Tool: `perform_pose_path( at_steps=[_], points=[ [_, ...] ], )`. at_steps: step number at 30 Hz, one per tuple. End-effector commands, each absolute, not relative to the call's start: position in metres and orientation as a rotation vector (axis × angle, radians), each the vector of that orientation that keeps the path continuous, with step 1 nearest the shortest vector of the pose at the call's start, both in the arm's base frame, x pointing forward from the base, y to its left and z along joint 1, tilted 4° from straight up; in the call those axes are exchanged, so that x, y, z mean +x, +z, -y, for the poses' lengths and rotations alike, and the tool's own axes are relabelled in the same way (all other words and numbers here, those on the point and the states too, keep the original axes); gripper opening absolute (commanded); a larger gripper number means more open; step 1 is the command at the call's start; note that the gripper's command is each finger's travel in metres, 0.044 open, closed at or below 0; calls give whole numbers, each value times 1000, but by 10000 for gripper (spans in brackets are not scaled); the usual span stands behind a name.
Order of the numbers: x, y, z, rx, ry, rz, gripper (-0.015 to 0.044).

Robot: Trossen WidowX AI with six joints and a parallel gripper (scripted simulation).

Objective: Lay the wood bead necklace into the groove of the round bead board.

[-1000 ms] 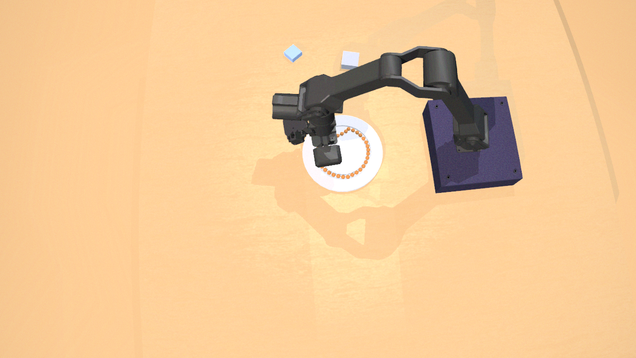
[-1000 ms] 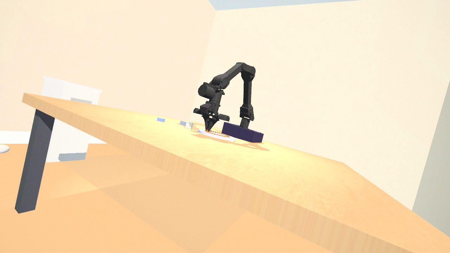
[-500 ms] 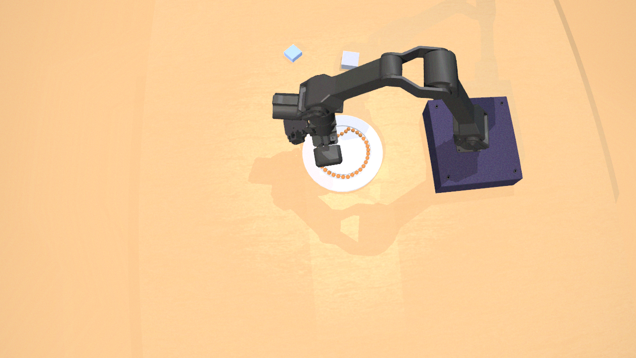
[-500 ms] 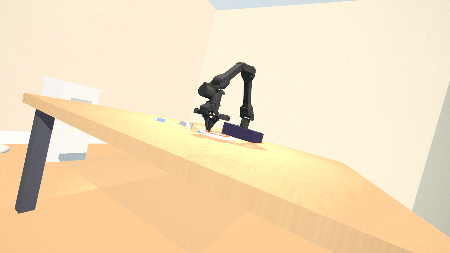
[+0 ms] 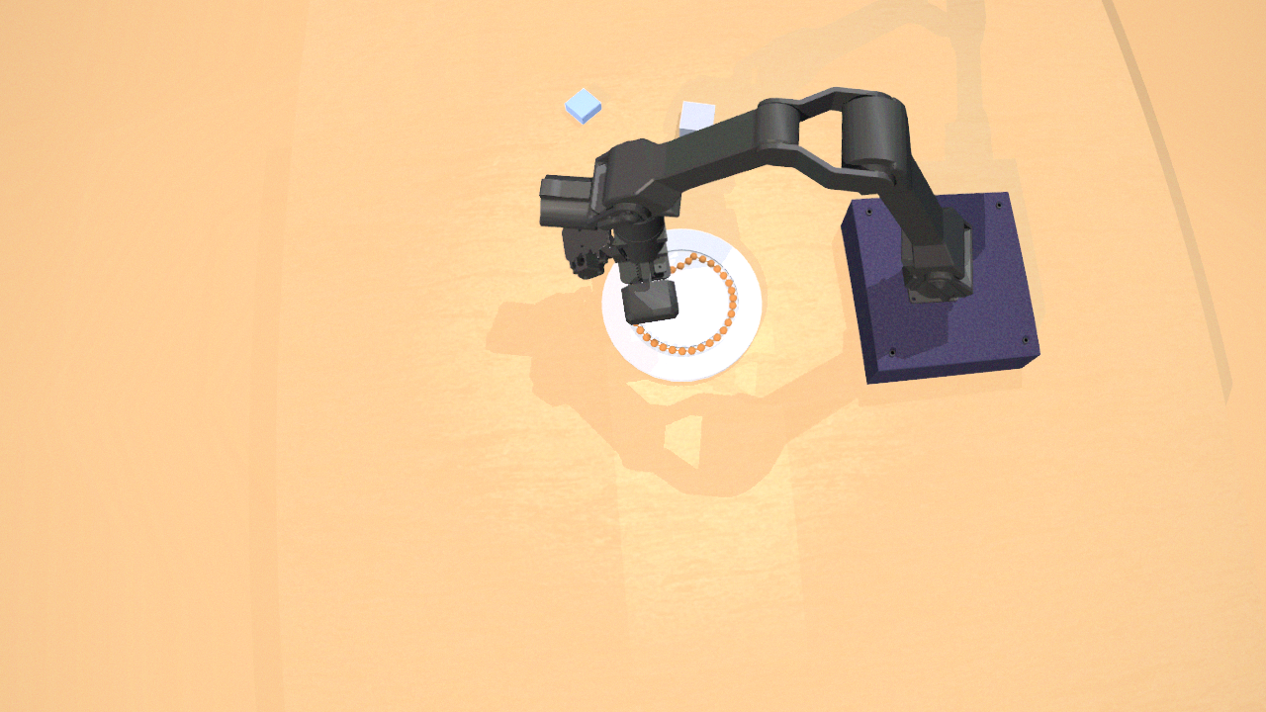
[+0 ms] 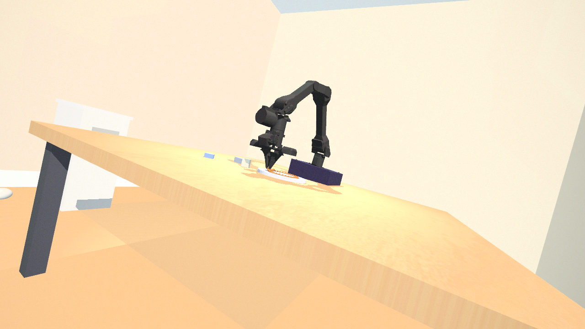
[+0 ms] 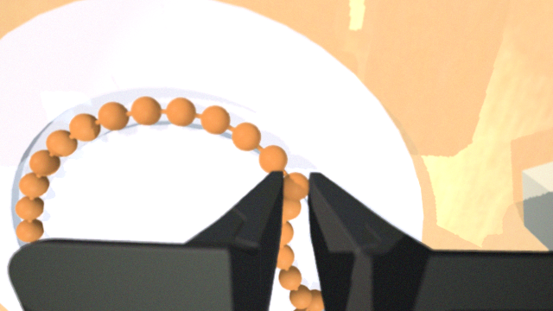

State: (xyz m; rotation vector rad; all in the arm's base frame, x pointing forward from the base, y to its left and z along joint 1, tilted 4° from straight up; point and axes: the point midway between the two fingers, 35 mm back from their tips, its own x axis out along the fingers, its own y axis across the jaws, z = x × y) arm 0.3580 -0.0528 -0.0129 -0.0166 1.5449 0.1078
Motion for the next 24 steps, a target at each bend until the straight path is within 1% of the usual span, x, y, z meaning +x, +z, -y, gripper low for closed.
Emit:
perform_pose_path(
  at_steps=[1,9,24],
  points=[
    [361,-11,54,-22,110,-1538,0],
    [361,-19,54,-22,110,-1538,0],
    [361,-12,54,-22,110,-1538,394]
  ],
)
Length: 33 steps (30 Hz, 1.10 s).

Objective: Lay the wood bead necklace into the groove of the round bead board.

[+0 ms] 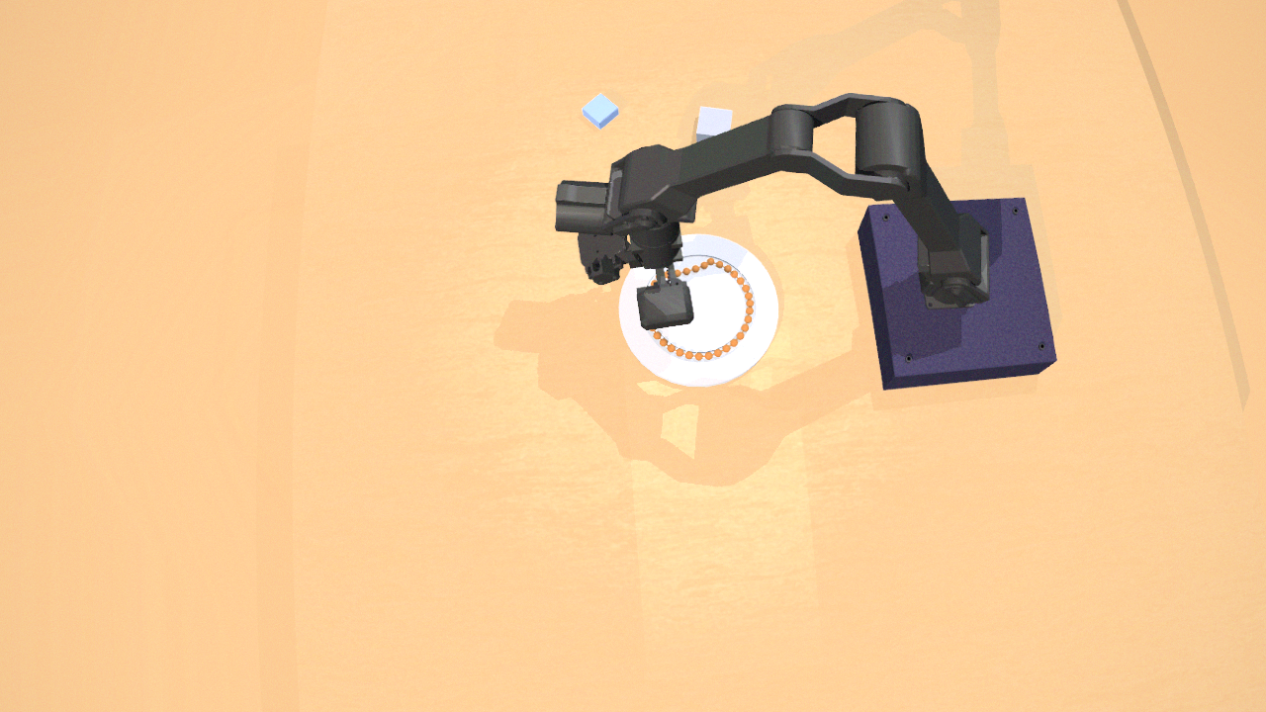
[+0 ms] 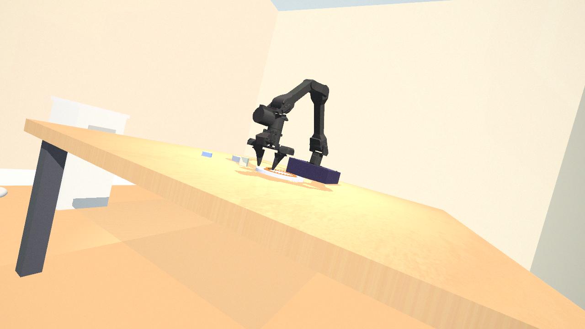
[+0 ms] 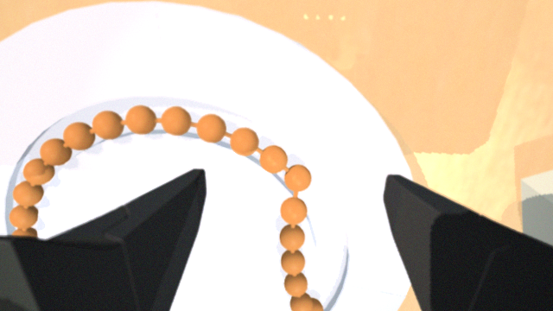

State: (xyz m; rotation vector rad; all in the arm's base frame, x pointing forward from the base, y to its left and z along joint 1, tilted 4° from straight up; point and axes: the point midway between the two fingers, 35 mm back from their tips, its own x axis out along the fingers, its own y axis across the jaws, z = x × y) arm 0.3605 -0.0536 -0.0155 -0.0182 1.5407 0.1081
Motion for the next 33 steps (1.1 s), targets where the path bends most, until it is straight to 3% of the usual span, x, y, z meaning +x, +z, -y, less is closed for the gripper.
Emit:
perform_pose_path(
  at_steps=[1,2,21,33],
  points=[
    [361,-11,54,-22,110,-1538,420],
    [360,-15,54,-18,108,-1542,440],
    [360,-11,54,-22,110,-1538,440],
    [348,15,56,23,66,-1542,125]
  ],
)
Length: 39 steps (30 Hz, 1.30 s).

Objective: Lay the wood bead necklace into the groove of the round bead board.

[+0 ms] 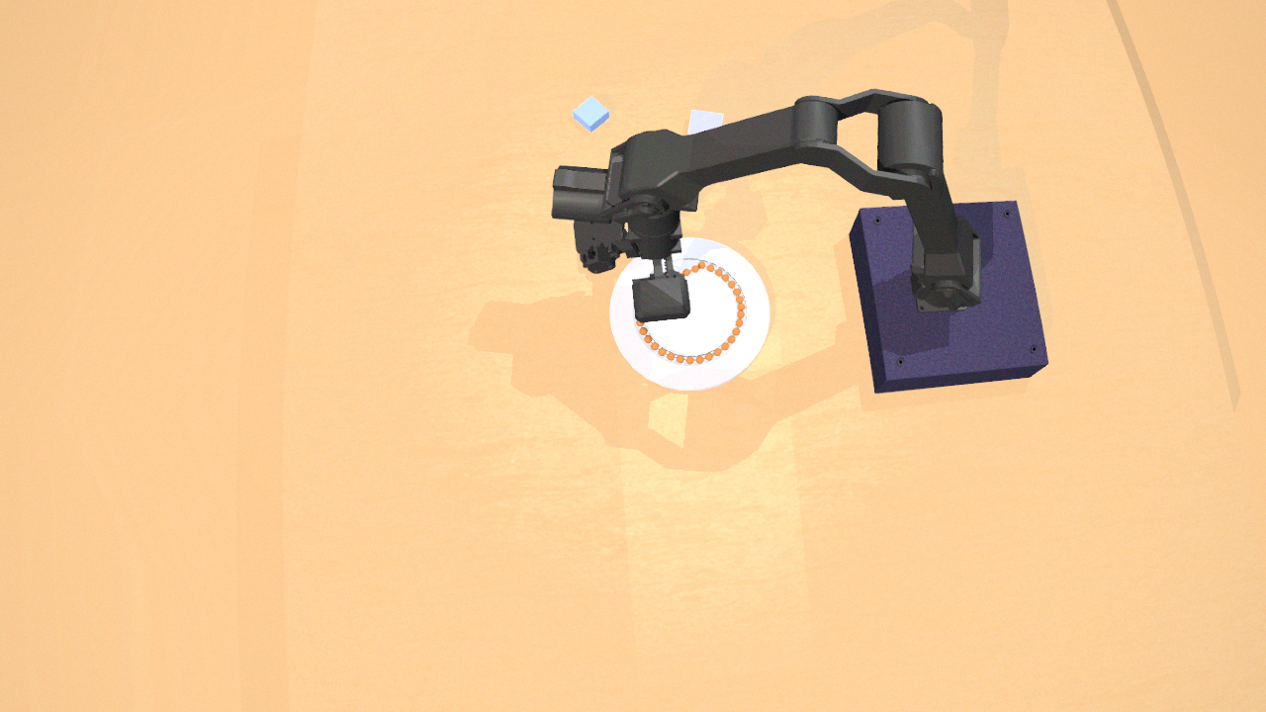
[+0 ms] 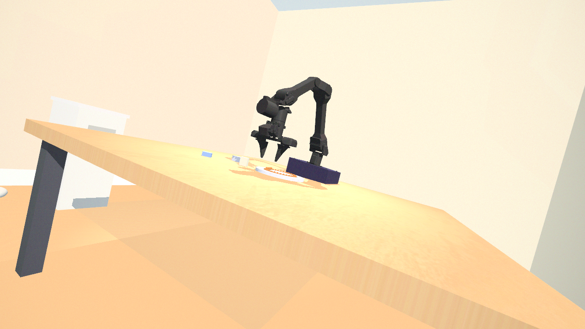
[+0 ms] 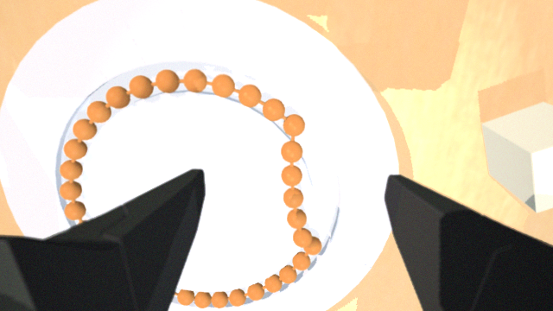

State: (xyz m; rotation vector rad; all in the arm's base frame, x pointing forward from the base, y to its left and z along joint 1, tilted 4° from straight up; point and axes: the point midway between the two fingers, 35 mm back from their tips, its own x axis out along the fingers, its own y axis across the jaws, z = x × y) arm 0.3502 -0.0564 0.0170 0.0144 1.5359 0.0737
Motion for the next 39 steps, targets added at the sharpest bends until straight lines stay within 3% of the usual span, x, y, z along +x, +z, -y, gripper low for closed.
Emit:
perform_pose_path(
  at_steps=[1,30,35,39],
  points=[
    [348,11,56,23,66,-1542,120],
    [349,-20,54,23,66,-1542,120],
    [350,-17,54,20,70,-1541,0],
    [350,-17,54,20,70,-1541,0]
  ],
)
